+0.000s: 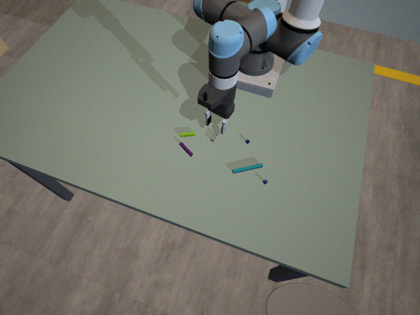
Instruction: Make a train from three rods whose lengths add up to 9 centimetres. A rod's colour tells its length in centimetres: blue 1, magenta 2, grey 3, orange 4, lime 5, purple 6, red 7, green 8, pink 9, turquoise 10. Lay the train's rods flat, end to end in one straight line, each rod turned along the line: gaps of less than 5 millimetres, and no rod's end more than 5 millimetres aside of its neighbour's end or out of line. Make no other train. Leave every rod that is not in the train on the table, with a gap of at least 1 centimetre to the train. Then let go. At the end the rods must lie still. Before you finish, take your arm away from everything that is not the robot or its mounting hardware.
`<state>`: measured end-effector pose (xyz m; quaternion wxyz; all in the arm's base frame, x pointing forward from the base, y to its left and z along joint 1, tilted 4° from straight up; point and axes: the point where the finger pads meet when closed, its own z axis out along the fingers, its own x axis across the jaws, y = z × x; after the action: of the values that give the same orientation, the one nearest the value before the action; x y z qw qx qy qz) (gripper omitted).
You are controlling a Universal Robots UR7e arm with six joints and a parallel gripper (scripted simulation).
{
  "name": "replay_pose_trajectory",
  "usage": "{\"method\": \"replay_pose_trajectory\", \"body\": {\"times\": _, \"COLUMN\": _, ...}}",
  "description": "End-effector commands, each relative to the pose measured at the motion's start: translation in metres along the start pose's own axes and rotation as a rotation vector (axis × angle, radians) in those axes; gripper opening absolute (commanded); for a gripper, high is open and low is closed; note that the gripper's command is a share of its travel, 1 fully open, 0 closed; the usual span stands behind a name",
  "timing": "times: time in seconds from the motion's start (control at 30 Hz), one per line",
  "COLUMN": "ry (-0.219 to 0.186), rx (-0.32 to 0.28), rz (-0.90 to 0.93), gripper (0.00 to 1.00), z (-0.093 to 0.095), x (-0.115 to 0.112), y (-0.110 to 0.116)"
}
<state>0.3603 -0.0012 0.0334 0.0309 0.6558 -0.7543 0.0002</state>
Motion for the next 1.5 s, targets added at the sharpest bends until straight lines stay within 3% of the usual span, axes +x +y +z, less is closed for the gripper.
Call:
{"method": "replay_pose_trajectory", "body": {"times": 0.0, "ry": 0.001, "rx": 0.001, "rz": -0.080, "gripper": 1.00, "z": 0.0010, "x": 0.0031, "y": 0.0009}}
{"method": "replay_pose_trajectory", "body": {"times": 0.47, "ry": 0.001, "rx": 0.001, "rz": -0.106, "gripper": 1.00, "z": 0.0009, "x": 0.0039, "y": 0.0005}}
{"method": "replay_pose_trajectory", "body": {"times": 0.5, "ry": 0.001, "rx": 0.001, "rz": -0.106, "gripper": 0.54, "z": 0.0009, "x": 0.0039, "y": 0.0005}}
{"method": "replay_pose_trajectory", "body": {"times": 1.47, "ry": 0.001, "rx": 0.001, "rz": -0.105, "gripper": 0.54, "z": 0.0008, "x": 0.0038, "y": 0.0004}}
